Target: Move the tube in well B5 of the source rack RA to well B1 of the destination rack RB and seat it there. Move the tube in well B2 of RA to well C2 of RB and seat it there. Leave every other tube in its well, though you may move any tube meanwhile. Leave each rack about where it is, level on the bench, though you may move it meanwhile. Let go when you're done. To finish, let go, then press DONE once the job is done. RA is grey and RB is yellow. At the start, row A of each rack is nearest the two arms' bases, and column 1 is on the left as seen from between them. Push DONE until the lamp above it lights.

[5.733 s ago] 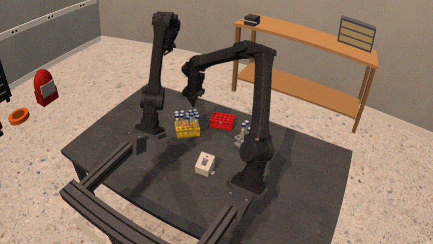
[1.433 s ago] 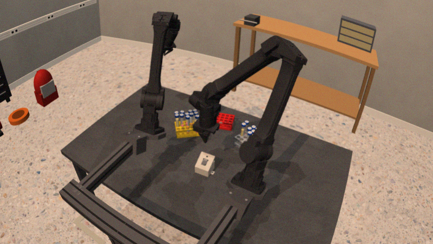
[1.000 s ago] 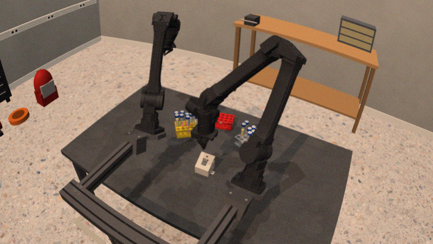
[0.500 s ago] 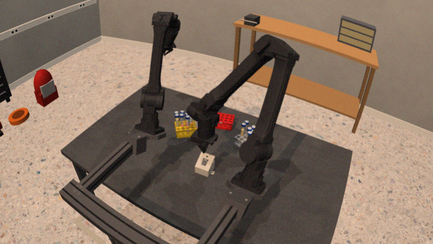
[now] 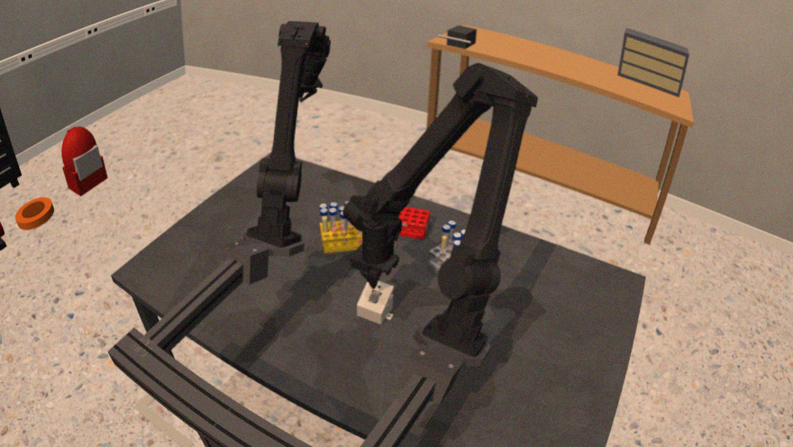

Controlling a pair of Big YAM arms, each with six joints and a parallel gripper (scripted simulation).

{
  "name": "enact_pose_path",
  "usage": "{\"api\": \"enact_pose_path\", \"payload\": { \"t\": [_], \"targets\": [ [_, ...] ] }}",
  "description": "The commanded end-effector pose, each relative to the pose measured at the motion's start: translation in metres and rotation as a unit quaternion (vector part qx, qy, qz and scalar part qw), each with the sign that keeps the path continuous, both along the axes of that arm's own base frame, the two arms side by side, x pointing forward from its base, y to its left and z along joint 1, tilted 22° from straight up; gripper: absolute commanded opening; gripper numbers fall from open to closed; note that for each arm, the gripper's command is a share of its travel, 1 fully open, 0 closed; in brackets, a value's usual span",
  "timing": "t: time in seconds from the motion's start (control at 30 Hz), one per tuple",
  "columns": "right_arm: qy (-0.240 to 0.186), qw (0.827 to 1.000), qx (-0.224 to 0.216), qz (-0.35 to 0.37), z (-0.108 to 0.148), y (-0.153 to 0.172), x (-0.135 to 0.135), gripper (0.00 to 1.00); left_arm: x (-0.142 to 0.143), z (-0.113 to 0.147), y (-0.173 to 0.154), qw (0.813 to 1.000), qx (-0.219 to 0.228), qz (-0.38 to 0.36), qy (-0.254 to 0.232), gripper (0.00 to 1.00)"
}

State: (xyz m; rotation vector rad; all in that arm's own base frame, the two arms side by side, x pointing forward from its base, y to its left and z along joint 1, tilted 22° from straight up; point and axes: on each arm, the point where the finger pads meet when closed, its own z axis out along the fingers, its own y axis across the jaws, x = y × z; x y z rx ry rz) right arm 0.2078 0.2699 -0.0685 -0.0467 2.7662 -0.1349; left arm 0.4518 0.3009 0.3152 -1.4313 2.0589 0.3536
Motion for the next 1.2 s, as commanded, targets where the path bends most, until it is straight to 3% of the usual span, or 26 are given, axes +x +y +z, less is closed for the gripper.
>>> {"api": "enact_pose_path", "payload": {
  "t": [0.0,0.37,0.53,1.17],
  "targets": [
    [0.0,1.0,0.0,0.003,-0.009,-0.002,0.005,0.0,0.004,0.02,0.003,1.0,0.009,0.0,-0.017,0.3],
    [0.001,1.0,0.0,0.003,-0.026,-0.004,0.011,0.0,0.004,0.02,0.003,1.0,0.009,0.0,-0.017,0.3],
    [-0.005,1.0,0.009,0.007,-0.02,0.001,0.012,0.0,0.004,0.02,0.003,1.0,0.009,0.0,-0.017,0.3],
    [-0.001,1.0,0.002,0.005,-0.035,-0.002,0.016,0.0,0.004,0.02,0.003,1.0,0.009,0.0,-0.017,0.3]
  ]
}}
